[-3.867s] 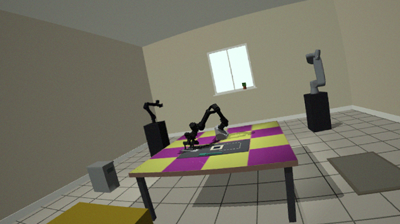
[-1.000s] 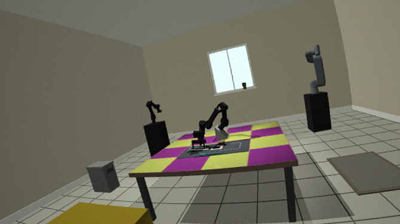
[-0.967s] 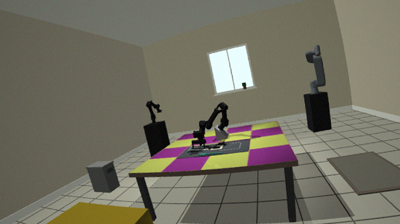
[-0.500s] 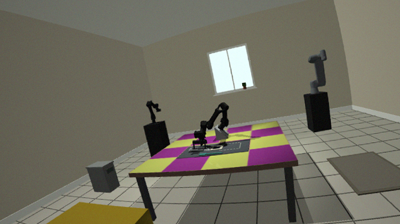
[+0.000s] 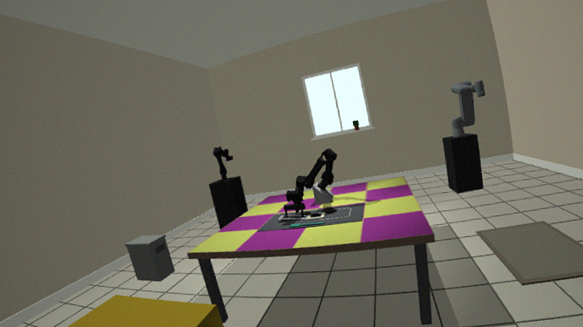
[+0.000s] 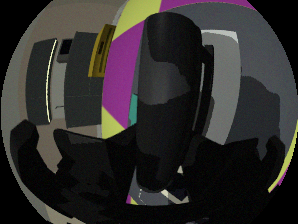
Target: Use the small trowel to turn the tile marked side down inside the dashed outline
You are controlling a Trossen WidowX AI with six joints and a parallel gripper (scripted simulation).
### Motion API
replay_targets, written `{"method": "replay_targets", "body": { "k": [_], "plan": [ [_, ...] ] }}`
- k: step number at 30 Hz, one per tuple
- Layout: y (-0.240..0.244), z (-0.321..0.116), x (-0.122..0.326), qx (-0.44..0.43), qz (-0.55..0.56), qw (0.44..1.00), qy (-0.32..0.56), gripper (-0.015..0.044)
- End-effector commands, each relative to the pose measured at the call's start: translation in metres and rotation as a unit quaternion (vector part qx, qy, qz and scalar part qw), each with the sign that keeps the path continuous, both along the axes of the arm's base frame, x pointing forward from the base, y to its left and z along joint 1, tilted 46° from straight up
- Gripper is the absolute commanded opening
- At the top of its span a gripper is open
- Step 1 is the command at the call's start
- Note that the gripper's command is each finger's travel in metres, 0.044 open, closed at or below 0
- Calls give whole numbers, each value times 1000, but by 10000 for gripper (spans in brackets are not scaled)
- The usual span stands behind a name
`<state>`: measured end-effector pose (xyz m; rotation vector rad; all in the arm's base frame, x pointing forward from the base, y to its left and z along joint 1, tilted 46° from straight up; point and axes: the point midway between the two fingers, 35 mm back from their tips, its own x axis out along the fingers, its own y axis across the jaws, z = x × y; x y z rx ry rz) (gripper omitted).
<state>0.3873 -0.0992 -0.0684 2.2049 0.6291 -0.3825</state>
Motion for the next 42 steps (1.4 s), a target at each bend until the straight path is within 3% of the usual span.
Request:
{"method": "replay_targets", "body": {
  "k": [1, 18, 42],
  "plan": [
    [8, 9, 2, 0, 3, 1000, -5, 0],
    [2, 20, 0, 50, 5, 999, -12, 0],
    [-5, 76, -3, 52, 5, 999, -12, 0]
  ]
}}
